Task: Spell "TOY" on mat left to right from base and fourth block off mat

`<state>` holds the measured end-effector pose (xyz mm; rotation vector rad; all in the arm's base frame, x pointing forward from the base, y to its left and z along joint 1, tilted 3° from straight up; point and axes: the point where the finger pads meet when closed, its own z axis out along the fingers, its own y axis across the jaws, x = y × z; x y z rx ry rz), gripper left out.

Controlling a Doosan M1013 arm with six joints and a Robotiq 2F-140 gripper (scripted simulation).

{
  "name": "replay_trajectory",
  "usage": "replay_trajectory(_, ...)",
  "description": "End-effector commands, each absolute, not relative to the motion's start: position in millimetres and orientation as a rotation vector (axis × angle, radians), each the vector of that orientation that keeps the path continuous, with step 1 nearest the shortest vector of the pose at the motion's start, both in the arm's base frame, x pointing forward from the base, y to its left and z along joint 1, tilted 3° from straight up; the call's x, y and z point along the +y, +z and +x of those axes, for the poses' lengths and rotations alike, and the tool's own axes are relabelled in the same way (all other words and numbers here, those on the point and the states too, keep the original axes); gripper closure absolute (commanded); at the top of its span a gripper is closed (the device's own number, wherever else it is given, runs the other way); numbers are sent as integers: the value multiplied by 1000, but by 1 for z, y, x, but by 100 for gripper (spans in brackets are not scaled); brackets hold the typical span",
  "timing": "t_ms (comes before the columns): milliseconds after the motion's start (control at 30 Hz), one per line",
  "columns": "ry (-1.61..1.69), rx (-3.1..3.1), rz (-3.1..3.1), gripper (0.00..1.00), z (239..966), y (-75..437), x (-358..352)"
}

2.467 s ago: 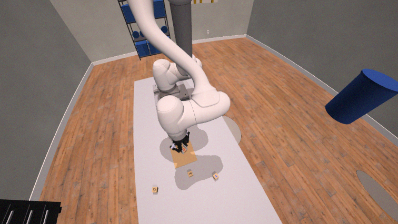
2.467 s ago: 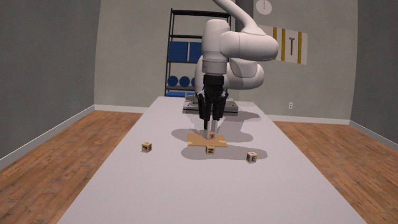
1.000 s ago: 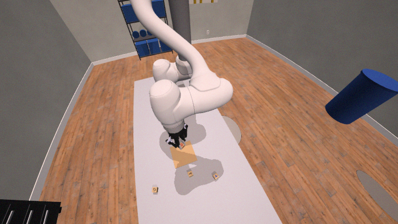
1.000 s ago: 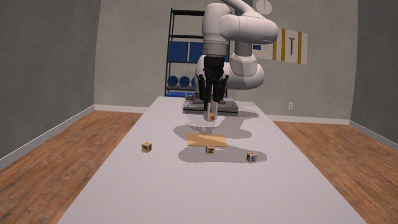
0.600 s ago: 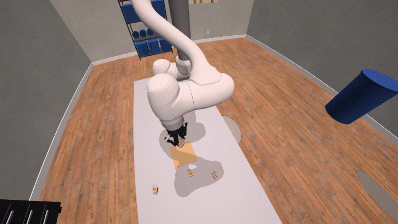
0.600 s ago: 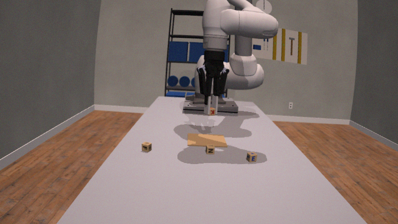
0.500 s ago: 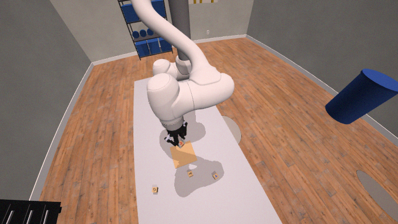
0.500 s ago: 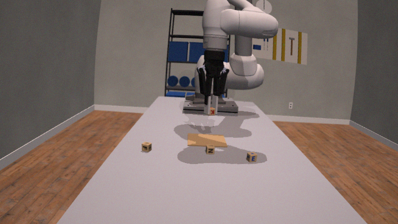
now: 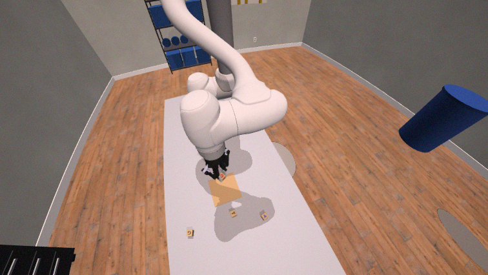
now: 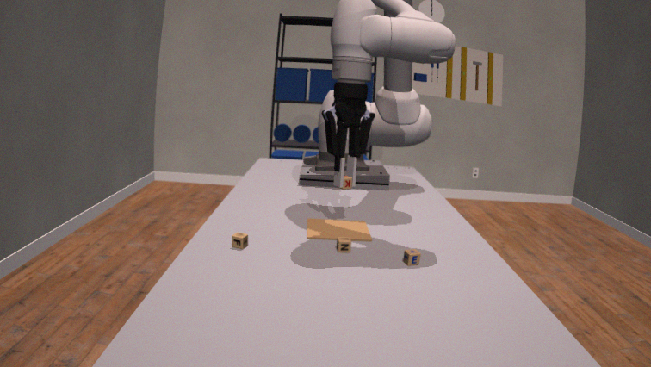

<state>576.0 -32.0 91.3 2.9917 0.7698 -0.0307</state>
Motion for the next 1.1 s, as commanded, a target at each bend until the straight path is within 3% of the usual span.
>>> replay_trajectory(0, -22, 777, 2991, 87, 578, 96, -30)
replay_trajectory(833, -22, 779, 2990, 87, 578, 96, -30)
replay_trajectory(1067, -31, 1103, 2888, 87, 582, 96, -33)
